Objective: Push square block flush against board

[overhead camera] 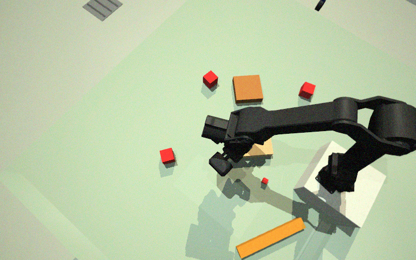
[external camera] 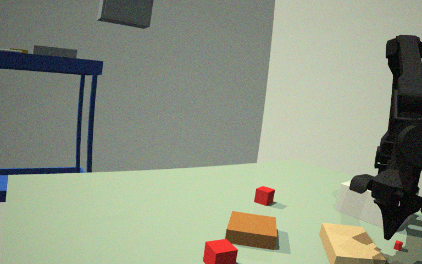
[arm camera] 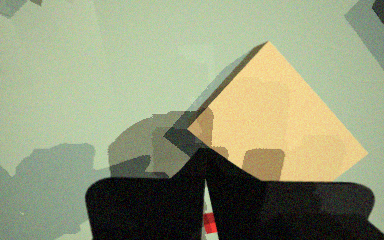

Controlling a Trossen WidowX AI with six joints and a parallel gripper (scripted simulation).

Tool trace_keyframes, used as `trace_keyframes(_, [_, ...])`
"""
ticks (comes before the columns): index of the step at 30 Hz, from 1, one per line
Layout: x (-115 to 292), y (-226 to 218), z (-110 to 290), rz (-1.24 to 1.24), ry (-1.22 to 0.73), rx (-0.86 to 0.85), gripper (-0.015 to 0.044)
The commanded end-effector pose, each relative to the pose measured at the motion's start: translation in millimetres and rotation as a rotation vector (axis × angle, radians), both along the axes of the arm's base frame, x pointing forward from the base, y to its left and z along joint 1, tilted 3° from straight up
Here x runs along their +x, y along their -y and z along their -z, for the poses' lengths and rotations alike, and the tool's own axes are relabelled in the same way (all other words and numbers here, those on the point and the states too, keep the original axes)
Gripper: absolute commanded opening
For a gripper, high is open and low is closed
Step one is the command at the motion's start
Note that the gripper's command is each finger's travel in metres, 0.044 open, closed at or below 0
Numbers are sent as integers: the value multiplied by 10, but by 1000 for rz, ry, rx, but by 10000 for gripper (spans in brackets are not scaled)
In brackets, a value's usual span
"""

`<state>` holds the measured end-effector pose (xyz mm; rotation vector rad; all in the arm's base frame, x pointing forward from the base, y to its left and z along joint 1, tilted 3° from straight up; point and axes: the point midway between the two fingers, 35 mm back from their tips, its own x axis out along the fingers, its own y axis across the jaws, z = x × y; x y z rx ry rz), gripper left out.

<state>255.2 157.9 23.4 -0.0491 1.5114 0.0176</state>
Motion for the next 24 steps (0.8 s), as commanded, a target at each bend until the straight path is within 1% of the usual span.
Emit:
trace_keyframes(1, [-114, 50, -1, 125, 7, 8, 0])
trace_keyframes(17, [-613, 291, 92, 669, 12, 35, 0])
trace_keyframes(22, [-633, 302, 97, 691, 12, 36, 0])
trace_keyframes(24, [-621, 299, 191, 691, 12, 36, 0])
